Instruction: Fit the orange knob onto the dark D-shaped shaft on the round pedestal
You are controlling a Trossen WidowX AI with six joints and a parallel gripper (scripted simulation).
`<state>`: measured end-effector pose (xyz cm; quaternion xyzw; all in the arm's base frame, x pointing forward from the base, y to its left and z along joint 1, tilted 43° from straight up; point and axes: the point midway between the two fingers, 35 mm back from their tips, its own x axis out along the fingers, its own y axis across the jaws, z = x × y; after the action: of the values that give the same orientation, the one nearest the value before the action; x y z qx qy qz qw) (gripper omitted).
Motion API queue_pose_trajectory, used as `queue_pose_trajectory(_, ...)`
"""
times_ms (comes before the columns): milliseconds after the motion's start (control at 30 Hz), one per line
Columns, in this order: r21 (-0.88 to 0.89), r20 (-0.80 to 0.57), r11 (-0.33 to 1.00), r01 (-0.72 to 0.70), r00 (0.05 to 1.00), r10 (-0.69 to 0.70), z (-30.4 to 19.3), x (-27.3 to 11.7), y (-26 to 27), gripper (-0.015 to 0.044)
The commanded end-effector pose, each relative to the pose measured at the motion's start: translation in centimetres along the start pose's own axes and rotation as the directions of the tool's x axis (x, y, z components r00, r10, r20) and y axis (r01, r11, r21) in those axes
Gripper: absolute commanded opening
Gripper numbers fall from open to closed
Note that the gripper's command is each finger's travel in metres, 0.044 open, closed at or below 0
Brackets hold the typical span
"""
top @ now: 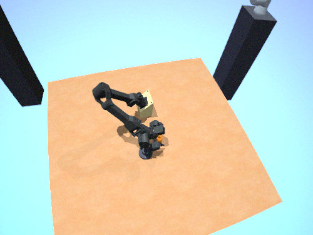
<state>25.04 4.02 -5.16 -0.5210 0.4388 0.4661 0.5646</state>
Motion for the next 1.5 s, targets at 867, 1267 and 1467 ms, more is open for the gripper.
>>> queue_pose_trajectory(867,0.062,-0.562,0.997,-0.054,0.823,0.080,6.6,-6.1,0.8,0.0440)
queue_pose_trajectory(1267,-0.003,-0.712,1.000,0.002,0.702,-0.004,7.3,-7.3,0.1,0.0440)
queue_pose_trajectory(1467,0.043,-0.712,0.998,0.049,0.702,-0.004,7.3,-7.3,0.1,0.0440)
